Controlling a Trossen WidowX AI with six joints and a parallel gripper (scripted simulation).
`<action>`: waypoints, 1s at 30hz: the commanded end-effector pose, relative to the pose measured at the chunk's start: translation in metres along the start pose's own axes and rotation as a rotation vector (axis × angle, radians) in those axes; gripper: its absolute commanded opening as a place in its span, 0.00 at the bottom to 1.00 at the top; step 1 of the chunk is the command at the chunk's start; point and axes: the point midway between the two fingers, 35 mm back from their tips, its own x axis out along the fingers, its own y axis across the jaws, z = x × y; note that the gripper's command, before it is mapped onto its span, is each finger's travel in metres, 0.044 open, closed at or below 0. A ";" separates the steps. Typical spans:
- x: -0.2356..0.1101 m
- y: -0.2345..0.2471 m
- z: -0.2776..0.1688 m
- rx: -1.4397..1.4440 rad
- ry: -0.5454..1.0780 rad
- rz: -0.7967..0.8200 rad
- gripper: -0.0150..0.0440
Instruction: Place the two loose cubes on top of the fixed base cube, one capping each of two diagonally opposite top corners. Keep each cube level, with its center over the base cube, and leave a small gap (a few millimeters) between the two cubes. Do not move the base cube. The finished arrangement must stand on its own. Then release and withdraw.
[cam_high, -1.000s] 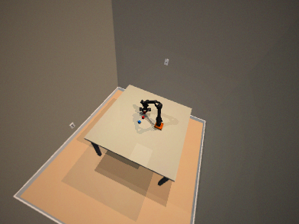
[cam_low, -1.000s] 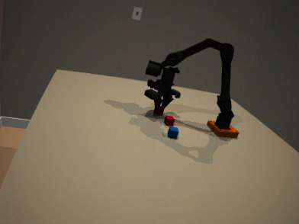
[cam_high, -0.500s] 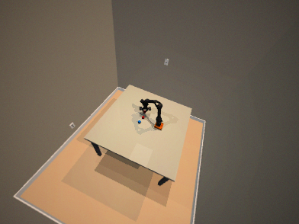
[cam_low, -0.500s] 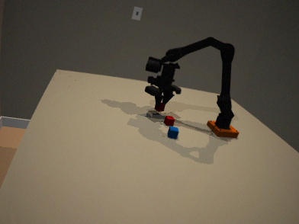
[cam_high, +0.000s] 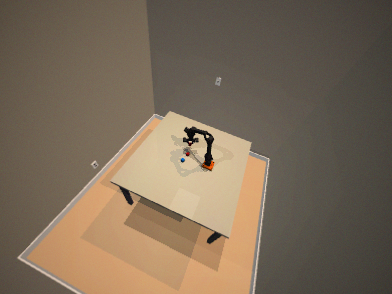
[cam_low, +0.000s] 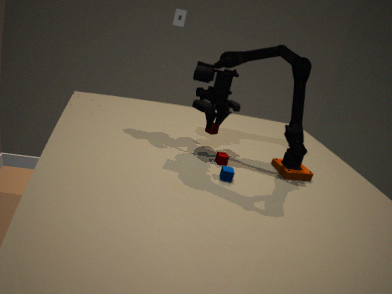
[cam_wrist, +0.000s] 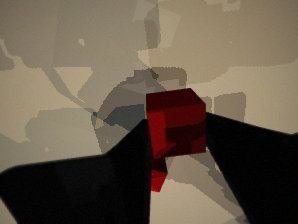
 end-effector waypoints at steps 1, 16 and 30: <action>-0.019 0.000 0.001 0.005 -0.016 0.011 0.43; -0.041 0.003 -0.008 0.002 -0.015 0.012 0.43; -0.030 0.034 -0.041 -0.017 -0.010 0.015 0.43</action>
